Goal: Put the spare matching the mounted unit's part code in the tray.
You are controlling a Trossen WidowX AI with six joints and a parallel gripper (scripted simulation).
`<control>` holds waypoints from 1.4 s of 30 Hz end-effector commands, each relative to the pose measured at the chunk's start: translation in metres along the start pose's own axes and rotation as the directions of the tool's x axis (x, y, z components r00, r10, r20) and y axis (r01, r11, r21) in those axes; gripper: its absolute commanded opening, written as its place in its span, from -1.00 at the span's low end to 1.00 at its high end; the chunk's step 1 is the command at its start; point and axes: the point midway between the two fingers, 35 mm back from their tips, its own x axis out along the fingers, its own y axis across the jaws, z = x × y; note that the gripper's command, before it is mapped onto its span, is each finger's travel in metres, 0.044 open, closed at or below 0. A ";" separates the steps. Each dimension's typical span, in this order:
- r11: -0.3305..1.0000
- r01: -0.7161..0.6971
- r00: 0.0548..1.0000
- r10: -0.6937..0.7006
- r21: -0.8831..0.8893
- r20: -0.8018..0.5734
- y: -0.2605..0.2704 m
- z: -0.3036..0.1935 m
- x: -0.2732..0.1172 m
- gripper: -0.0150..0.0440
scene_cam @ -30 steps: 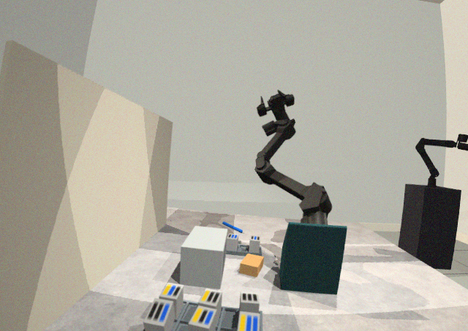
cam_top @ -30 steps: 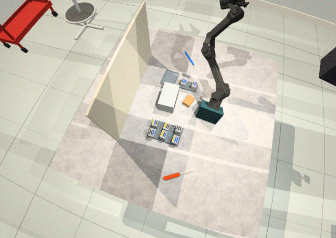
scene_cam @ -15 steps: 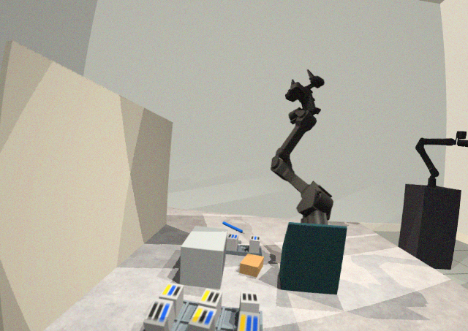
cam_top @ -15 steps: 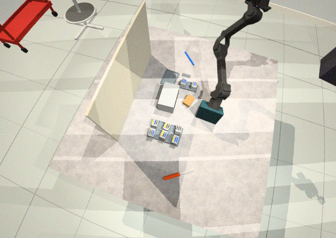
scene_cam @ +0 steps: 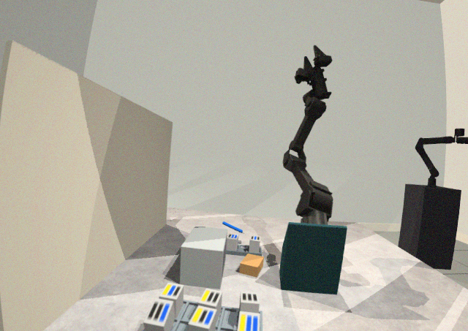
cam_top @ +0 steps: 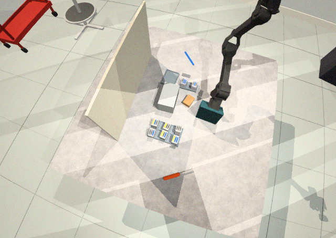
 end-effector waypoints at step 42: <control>-0.454 0.886 -0.066 -0.314 -0.088 0.947 -0.275 0.474 -0.105 1.00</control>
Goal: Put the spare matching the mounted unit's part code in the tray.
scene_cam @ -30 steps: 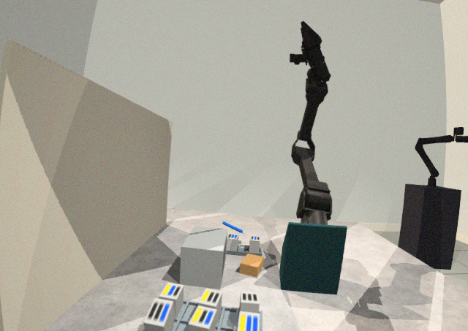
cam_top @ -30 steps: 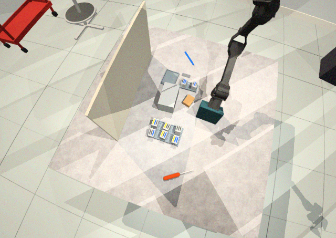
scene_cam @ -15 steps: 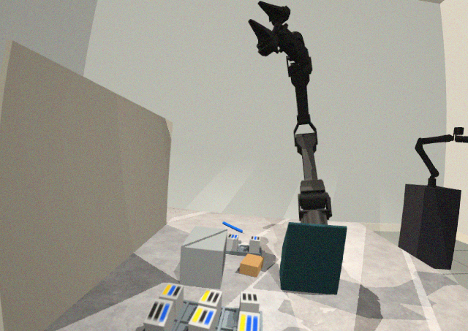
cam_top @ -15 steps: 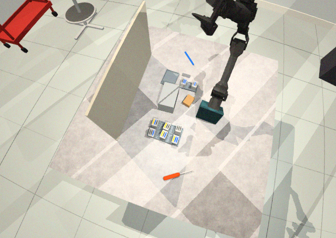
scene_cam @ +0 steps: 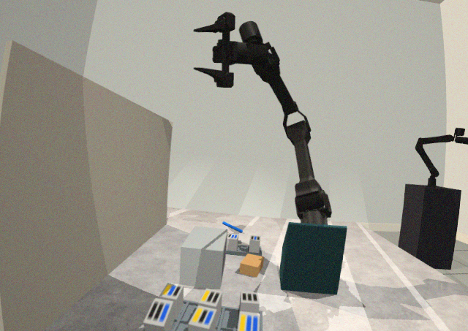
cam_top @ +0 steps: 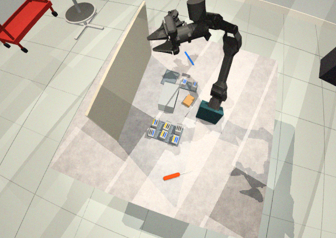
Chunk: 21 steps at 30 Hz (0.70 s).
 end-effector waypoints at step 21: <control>0.342 0.482 0.216 -0.939 -0.806 -0.269 -0.338 -0.023 0.091 1.00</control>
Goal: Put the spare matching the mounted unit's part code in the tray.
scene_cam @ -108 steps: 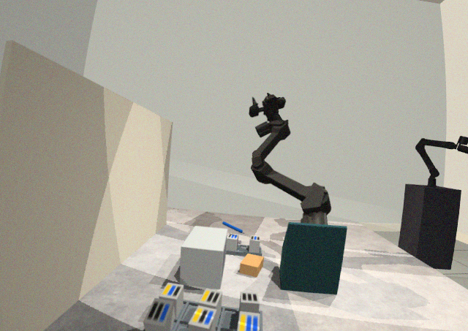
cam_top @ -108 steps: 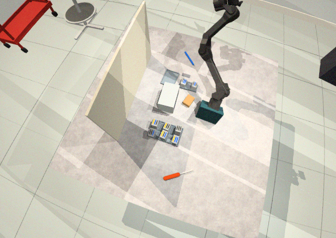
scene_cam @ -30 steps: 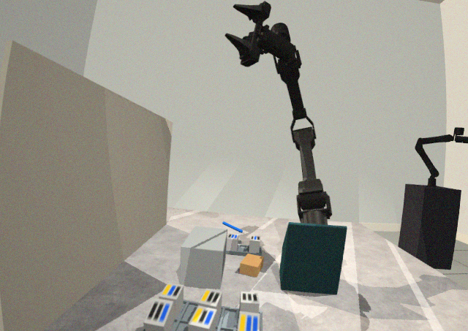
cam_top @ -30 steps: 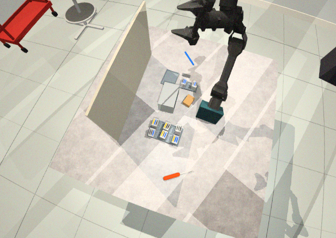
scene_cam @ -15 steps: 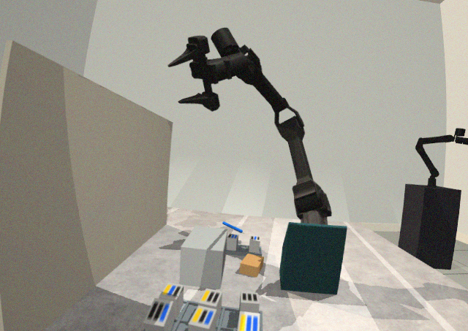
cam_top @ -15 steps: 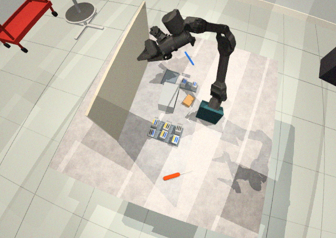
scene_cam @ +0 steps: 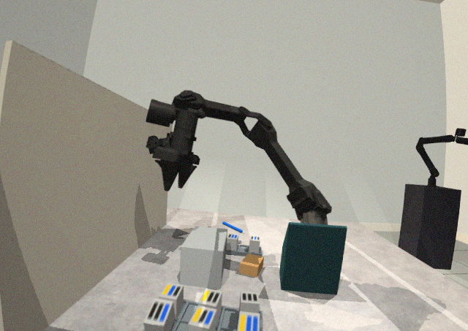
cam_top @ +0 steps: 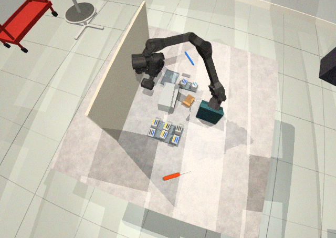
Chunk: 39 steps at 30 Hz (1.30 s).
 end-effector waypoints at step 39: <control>0.076 -0.096 0.994 -0.049 -0.992 -0.100 0.165 -0.148 0.079 1.00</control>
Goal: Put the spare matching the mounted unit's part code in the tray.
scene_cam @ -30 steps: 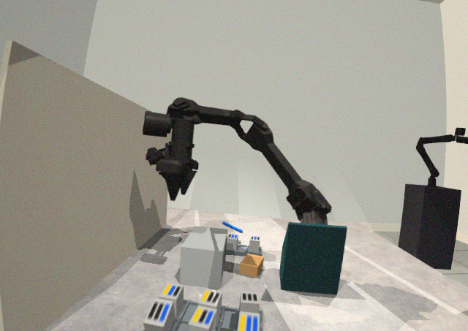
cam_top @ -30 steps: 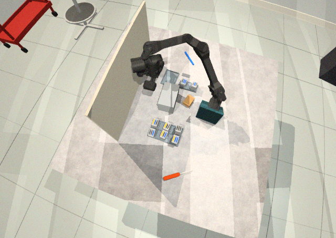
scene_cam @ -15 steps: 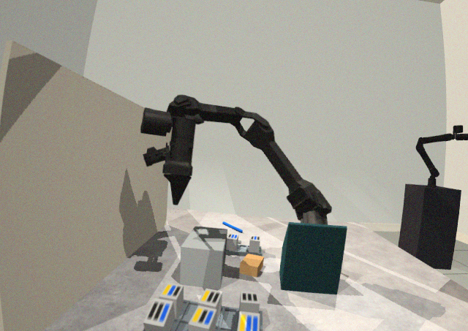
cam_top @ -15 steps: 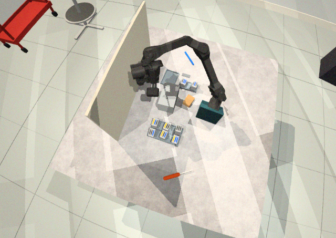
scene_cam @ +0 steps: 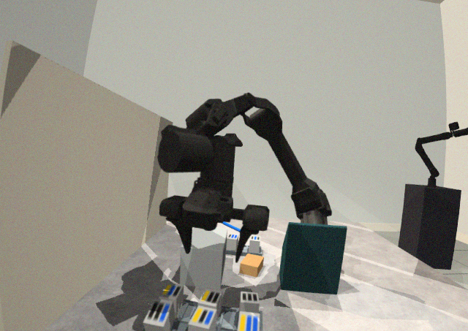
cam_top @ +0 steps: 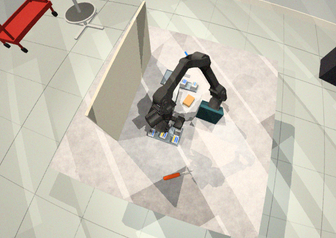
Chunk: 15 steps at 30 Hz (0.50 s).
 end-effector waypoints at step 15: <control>1.000 -0.001 1.000 0.001 -0.015 0.012 0.000 -0.001 0.041 0.53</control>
